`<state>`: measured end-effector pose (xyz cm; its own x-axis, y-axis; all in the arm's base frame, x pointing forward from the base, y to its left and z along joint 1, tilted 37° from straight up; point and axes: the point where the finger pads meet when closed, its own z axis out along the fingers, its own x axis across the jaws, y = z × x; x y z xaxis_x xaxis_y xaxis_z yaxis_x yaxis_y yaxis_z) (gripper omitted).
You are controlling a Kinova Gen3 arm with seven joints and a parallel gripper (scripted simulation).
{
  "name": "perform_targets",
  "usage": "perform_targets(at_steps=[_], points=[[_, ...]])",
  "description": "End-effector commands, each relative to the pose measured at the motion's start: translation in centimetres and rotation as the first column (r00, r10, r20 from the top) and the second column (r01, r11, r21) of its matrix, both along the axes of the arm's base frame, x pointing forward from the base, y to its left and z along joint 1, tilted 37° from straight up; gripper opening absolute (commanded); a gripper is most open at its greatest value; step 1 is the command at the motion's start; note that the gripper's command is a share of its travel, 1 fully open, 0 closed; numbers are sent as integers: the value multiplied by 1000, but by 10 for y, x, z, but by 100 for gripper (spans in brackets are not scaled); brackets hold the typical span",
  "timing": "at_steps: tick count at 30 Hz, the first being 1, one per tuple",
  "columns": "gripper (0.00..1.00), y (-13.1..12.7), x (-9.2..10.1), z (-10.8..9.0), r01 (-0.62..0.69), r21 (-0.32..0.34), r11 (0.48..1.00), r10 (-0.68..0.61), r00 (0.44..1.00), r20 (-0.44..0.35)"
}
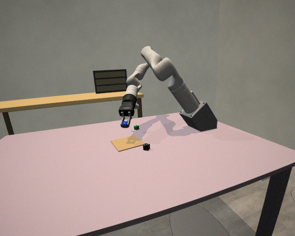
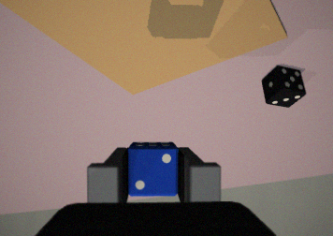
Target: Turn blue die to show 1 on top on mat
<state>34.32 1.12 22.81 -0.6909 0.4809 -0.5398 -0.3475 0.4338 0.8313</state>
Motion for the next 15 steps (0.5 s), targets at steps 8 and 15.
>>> perform_targets(at_steps=[8,15], points=[[49,0,4,-5,-2,1,1000,2,1000,0],[49,0,11,-14,-2,1,1000,2,1000,0]])
